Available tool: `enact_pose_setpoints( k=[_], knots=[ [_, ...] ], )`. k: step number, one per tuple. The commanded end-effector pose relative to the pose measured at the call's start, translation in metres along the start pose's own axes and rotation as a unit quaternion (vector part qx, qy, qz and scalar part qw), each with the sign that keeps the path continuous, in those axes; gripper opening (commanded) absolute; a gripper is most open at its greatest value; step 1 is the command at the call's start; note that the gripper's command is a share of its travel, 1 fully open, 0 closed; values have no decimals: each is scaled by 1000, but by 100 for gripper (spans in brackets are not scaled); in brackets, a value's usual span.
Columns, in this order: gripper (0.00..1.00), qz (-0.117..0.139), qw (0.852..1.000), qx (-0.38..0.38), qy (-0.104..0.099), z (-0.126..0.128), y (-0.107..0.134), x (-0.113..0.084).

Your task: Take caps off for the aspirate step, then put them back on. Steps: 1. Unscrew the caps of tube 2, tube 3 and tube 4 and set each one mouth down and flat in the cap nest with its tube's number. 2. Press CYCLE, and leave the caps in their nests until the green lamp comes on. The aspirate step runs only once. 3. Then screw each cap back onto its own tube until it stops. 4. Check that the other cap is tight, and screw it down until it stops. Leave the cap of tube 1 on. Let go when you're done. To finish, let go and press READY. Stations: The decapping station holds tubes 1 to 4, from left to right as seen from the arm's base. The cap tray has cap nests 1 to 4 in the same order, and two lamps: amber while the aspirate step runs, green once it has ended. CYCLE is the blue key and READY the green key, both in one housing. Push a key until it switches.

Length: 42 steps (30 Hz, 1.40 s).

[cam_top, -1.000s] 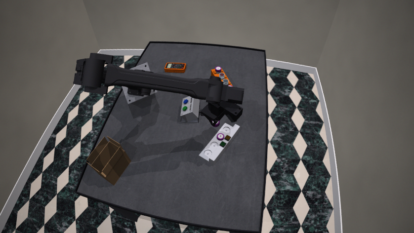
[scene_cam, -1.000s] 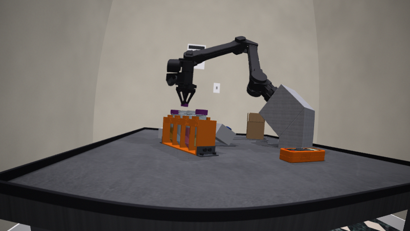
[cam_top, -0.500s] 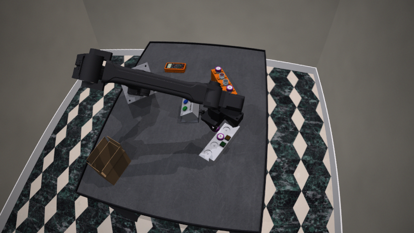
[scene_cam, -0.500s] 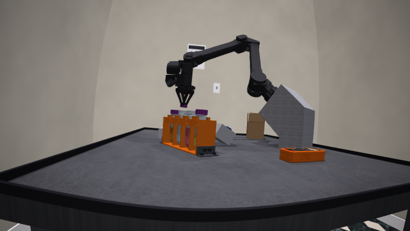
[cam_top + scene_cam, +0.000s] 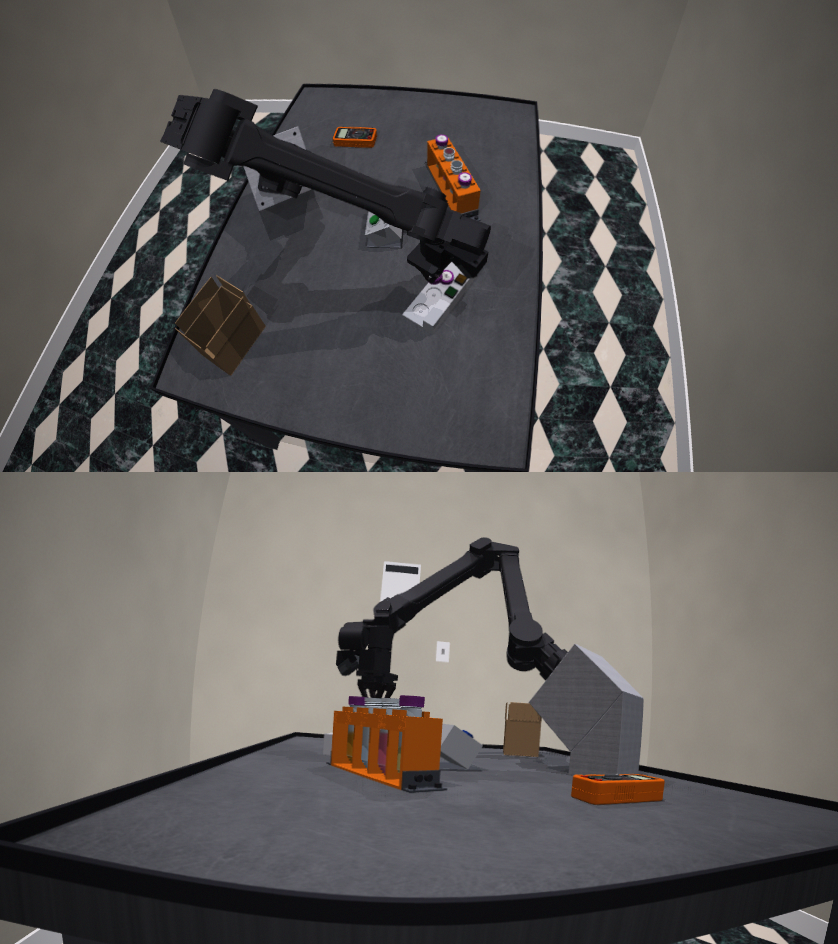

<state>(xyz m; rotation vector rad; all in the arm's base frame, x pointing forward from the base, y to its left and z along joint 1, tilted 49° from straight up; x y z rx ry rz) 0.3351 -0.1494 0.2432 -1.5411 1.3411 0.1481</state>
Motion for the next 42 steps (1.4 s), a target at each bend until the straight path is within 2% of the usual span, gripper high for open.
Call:
enact_pose_setpoints(
  k=[1,6,8,13,15,17,20,29,42],
  knots=[
    [0,3,1000,-15,4,1,2,22],
    [0,3,1000,-15,4,1,3,47],
    [0,3,1000,-15,4,1,3,47],
    [0,3,1000,-16,4,1,4,70],
    [0,3,1000,-16,4,1,4,70],
    [0,-9,1000,-20,-2,7,-1,62],
    [0,-15,1000,-14,1,1,-4,58],
    [0,3,1000,-16,4,1,4,73],
    [0,2,1000,-17,2,3,5,78]
  ],
)
Point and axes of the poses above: the point where the finger pads meet when closed, its own x axis out along the fingers, its own z axis across the jaws, y = z × x, the point moved 4 cm from there along -x, back along the fingers, and after that the axes turned 11 degrees about -x, right-handed, at the moved point
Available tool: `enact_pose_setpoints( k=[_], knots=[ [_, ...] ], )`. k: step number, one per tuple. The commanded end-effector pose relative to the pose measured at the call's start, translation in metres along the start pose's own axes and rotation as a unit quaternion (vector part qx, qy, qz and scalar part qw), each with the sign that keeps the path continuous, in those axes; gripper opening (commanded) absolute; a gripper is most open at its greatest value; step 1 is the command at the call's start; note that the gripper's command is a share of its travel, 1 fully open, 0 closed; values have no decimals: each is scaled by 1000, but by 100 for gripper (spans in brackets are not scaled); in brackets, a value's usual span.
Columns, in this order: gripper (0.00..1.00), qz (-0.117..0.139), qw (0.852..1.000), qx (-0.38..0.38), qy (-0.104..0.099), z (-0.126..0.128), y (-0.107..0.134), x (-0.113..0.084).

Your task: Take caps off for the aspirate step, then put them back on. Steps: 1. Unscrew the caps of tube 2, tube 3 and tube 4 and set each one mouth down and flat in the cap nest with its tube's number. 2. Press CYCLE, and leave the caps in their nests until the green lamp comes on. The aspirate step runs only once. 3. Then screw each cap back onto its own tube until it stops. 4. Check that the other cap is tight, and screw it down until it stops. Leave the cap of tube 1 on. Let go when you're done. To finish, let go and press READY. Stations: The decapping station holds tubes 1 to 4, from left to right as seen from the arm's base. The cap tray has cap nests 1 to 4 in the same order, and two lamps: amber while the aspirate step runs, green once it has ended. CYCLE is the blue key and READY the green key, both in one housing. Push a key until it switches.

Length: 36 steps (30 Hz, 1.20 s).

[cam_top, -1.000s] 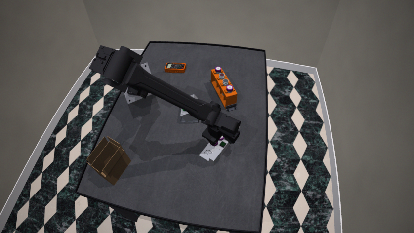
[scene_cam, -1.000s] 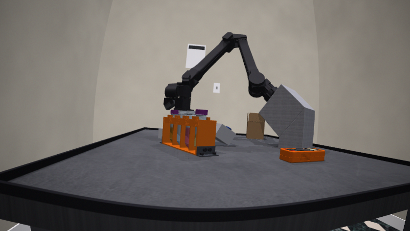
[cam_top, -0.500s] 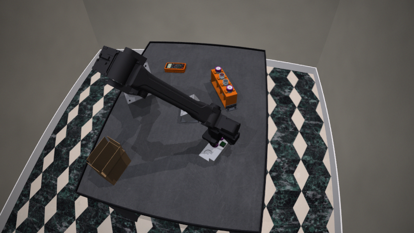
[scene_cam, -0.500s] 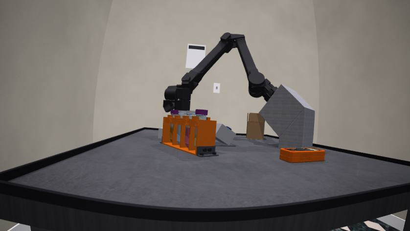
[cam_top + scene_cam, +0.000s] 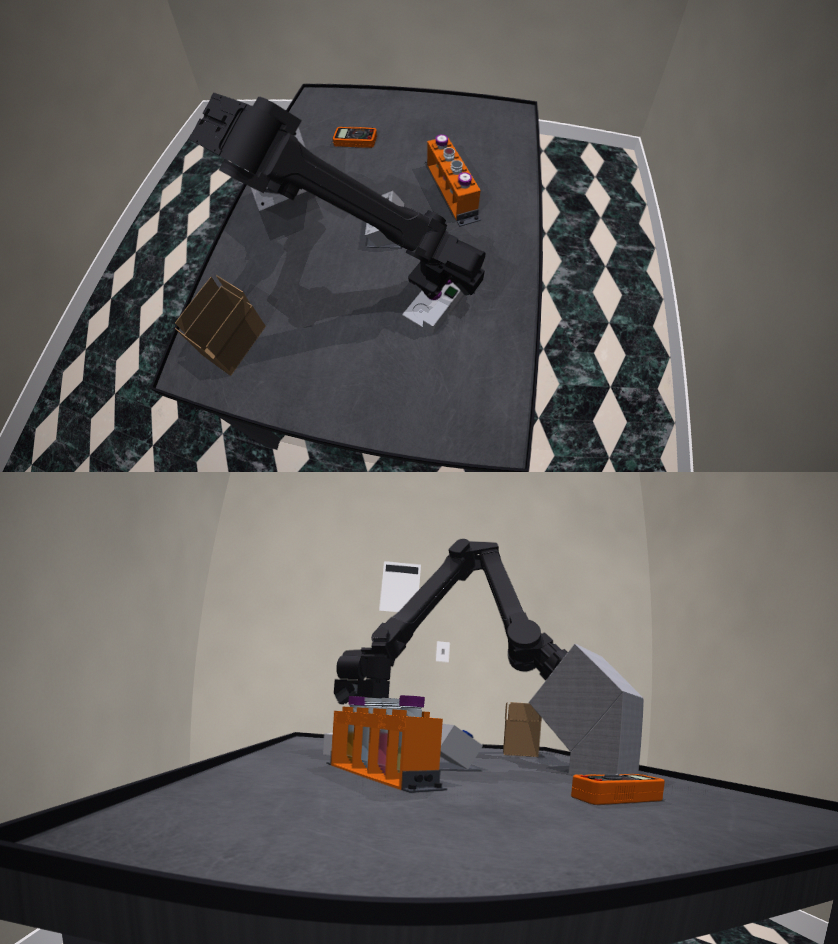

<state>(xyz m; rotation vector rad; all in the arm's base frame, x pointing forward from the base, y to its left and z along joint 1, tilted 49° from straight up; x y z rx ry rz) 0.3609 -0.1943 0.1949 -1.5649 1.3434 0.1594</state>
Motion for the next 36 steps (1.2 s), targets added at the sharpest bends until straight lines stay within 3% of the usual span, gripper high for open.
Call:
enact_pose_setpoints(
  k=[1,20,21,35,36],
  knots=[
    [0,4,1000,-5,0,2,4,7],
    [0,1,1000,-4,0,1,1,8],
    [47,-6,1000,2,0,-1,-6,1],
    [47,-6,1000,2,0,-1,-6,1],
    [47,-8,1000,2,-3,2,-3,-10]
  ],
)
Point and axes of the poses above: the point where the finger pads meet when closed, its own x axis out along the fingers, its own z axis across the jaws, y = z × x, the point moved 4 cm from there along -x, back along the fingers, and after that the axes turned 11 degrees about -x, right-handed, at the moved point
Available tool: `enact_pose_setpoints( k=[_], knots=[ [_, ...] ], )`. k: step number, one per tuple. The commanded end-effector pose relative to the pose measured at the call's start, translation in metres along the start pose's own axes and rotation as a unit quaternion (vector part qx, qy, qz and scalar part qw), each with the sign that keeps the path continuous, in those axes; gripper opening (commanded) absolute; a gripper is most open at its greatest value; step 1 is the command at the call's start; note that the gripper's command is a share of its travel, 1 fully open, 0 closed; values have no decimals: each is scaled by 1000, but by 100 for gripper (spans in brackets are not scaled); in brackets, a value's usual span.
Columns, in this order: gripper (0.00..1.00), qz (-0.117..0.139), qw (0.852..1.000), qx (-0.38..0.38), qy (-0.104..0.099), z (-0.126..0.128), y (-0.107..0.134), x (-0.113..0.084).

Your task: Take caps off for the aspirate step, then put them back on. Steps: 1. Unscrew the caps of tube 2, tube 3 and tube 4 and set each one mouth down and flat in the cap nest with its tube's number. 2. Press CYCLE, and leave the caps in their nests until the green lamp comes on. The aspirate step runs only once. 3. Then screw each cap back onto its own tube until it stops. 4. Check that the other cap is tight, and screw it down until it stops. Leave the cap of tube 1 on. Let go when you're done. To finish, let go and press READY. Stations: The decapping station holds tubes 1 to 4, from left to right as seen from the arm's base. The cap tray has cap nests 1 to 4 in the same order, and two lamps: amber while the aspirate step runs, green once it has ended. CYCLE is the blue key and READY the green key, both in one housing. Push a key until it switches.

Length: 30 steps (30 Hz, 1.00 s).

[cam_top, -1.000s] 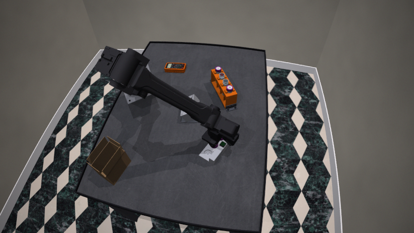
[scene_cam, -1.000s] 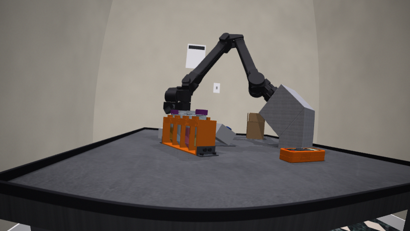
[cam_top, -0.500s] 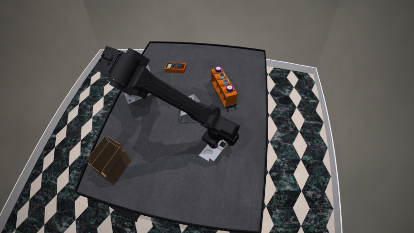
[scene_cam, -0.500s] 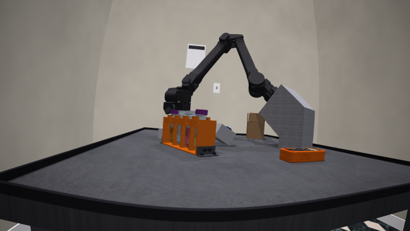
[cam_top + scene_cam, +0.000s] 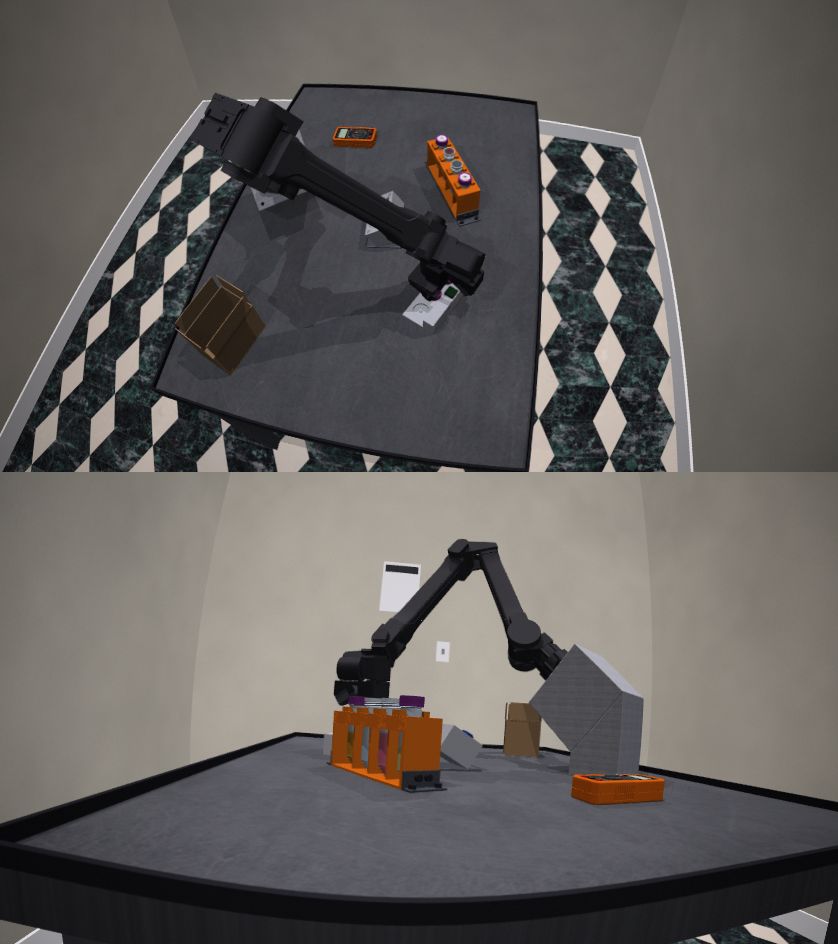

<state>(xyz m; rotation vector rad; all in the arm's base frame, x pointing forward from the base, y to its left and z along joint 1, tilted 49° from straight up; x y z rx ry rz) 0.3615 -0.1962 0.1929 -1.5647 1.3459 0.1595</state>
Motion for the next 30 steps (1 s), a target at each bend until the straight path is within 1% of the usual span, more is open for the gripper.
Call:
enact_pose_setpoints(
  k=[1,5,13,15,16,17,18,28,29,30],
  knots=[
    [47,-9,1000,3,-3,1,-5,-18],
    [47,-20,1000,10,-3,-3,-16,-42],
    [47,-21,1000,12,-4,-4,-17,-83],
    [47,-21,1000,12,-4,-4,-17,-83],
    [47,-8,1000,3,-4,2,-14,-79],
    [47,-18,1000,10,-4,-3,-16,-92],
    [47,-21,1000,12,-4,-4,-17,-99],
    [47,-21,1000,15,-6,-6,-16,-150],
    [47,-17,1000,11,-6,-3,-15,-150],
    [47,-10,1000,5,-5,1,-15,-145]
  ],
)
Point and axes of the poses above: the point where the finger pads meet when closed, its own x axis out along the fingers, its own z axis across the jaws, y = z × x, the point moved 4 cm from there along -x, back along the fingers, and after that the axes turned 11 degrees about -x, right-handed, at the moved point
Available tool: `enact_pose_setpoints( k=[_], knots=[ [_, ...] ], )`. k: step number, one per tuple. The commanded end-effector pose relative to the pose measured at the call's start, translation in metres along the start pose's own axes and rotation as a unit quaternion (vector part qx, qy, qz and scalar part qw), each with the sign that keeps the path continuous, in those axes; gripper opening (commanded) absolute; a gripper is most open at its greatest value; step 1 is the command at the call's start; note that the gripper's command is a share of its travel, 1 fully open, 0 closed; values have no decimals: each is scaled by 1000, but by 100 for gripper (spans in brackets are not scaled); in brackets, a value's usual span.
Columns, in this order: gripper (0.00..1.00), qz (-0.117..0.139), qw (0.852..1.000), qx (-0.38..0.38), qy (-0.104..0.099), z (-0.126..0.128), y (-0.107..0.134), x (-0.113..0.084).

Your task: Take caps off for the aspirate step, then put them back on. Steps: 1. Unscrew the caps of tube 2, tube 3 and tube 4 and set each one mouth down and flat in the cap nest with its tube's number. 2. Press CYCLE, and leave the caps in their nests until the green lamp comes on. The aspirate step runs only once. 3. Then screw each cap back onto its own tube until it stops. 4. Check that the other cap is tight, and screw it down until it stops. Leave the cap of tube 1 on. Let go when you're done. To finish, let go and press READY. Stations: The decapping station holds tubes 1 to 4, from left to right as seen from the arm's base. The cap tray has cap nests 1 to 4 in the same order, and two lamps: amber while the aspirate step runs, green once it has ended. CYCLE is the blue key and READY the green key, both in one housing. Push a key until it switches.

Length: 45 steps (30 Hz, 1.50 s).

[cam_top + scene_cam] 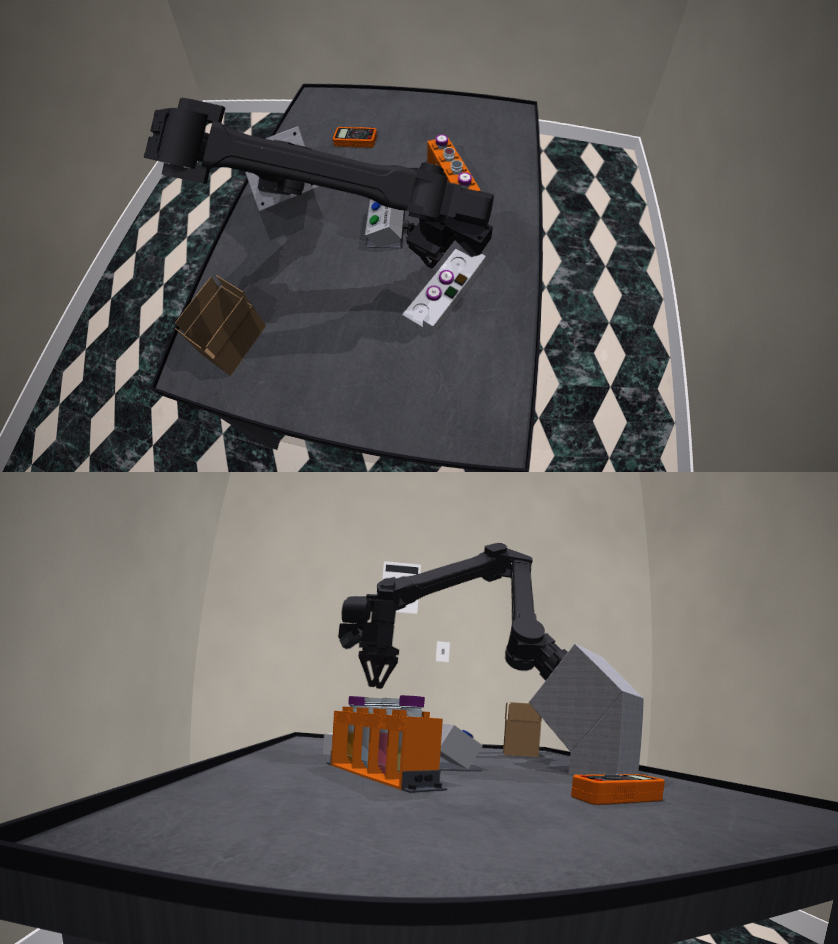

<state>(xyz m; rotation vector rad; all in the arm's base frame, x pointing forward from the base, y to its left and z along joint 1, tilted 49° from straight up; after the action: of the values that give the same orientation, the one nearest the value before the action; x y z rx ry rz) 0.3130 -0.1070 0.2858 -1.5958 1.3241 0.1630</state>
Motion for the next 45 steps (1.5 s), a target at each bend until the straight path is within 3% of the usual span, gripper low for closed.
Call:
enact_pose_setpoints(
  k=[1,2,3,5,6,7,10,14,17,19,20,21,22,23,24,25,34,36,45],
  knots=[
    [47,2,1000,15,-2,2,-12,-8],
    [47,2,1000,15,-2,2,-12,-8],
    [47,25,1000,11,7,1,8,6],
    [47,25,1000,11,7,1,8,6],
    [47,3,1000,16,1,-1,-5,-4],
    [49,18,999,43,1,16,8,2],
    [49,17,986,167,4,41,11,1],
    [49,3,975,221,-2,45,-7,-7],
    [49,4,956,295,-2,63,-3,-7],
    [49,4,956,295,-2,63,-3,-7],
    [49,4,940,341,-2,71,-3,-8],
    [49,4,940,341,-2,71,-3,-8],
    [49,4,926,378,-2,80,-2,-8],
    [49,4,925,380,-2,80,-2,-8],
    [49,4,910,414,-2,89,-1,-8],
    [49,4,908,419,-2,97,0,-8],
    [49,5,909,418,-3,175,9,-8],
    [49,5,909,418,-3,175,9,-8],
    [49,6,909,417,-4,252,19,-9]
  ],
)
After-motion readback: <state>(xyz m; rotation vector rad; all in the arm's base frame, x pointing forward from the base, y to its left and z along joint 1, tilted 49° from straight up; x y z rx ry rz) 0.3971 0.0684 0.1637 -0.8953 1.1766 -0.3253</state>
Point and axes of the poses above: the point where the finger pads meet when closed, its own x axis out along the fingers, its own z axis across the jaws, y = z × x, the point moved 4 cm from there along -x, back along the fingers, and after that the axes turned 11 degrees about -x, right-handed, at the moved point
